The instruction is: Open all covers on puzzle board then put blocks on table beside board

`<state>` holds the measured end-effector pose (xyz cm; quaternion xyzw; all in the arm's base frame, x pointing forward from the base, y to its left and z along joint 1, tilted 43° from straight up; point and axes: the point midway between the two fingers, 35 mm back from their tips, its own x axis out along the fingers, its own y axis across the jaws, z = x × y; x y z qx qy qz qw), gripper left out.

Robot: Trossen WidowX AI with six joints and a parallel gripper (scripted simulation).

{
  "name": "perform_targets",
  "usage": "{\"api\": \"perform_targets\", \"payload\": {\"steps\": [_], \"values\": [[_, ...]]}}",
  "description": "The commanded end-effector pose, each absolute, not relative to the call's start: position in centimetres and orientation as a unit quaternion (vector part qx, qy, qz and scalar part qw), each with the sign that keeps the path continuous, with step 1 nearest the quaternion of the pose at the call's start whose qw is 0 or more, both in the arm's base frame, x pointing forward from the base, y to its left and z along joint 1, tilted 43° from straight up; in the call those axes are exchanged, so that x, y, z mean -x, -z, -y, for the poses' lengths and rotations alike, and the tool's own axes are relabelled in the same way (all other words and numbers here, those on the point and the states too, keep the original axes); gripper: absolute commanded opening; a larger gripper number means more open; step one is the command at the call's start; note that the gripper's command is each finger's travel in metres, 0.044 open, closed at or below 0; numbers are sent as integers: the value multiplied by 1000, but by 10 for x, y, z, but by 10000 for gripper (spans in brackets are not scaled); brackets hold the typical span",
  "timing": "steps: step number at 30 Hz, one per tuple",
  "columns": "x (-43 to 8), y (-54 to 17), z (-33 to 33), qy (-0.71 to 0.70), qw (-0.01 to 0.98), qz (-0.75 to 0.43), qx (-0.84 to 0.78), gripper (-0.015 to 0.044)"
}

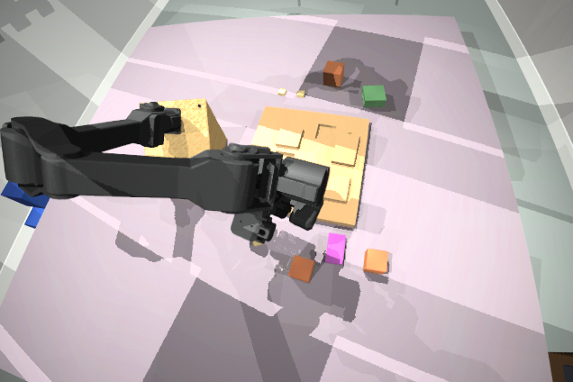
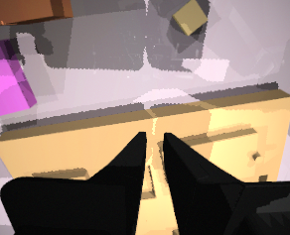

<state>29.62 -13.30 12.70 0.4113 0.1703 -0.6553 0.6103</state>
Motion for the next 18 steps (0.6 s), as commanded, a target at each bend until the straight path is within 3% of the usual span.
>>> {"api": "perform_targets", "payload": {"steps": [1, 5, 18], "values": [[-308, -118, 123, 667, 573, -110, -463, 0], [-316, -110, 113, 669, 558, -89, -483, 0], [-344, -74, 68, 599, 693, -321, -240, 0]]}}
